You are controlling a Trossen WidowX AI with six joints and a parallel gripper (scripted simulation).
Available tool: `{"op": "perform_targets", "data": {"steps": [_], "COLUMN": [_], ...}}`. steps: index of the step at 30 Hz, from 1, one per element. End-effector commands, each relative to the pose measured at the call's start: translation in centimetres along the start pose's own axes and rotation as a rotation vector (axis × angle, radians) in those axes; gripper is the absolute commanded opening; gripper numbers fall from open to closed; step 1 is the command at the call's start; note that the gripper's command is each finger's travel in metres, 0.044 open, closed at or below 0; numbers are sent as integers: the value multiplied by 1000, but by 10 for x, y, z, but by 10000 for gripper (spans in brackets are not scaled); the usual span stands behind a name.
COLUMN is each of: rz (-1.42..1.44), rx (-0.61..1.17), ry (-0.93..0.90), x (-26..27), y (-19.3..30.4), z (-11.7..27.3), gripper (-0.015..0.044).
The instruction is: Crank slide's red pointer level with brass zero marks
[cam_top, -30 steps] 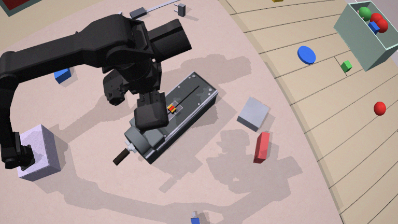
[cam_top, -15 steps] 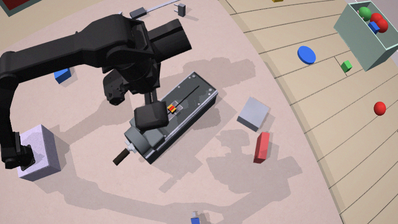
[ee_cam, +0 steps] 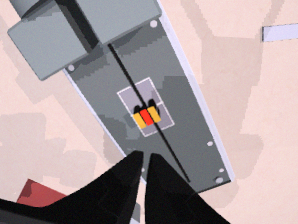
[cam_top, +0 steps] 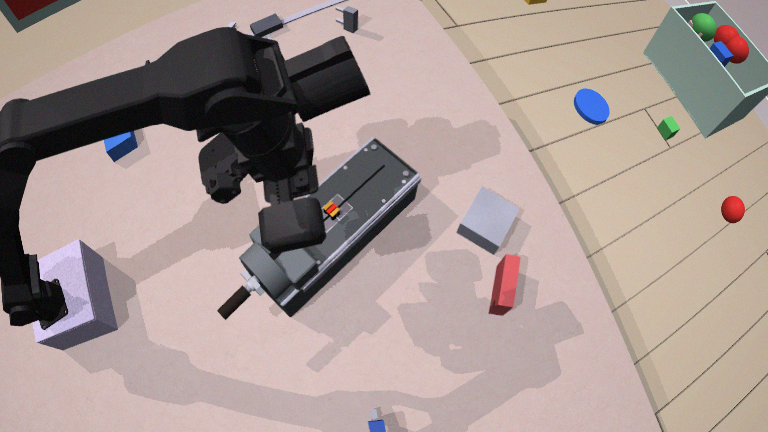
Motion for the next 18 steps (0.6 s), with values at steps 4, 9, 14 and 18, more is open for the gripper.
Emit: {"op": "perform_targets", "data": {"steps": [4,9,14,18], "rz": [0,0,0,0], "rx": [0,0,0,0], "ry": [0,0,0,0], "x": [0,0,0,0], "y": [0,0,0,0], "z": [0,0,0,0], "gripper": [0,0,0,105]}}
Point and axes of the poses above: the point midway between the two fingers, 35 mm back from their tips, its own z axis back along the fingers, its own x axis across the jaws, y = z × x, the point moved 8 cm from there along z, back along the fingers, and after that the axes turned 13 degrees about z, right-handed, at the moved point
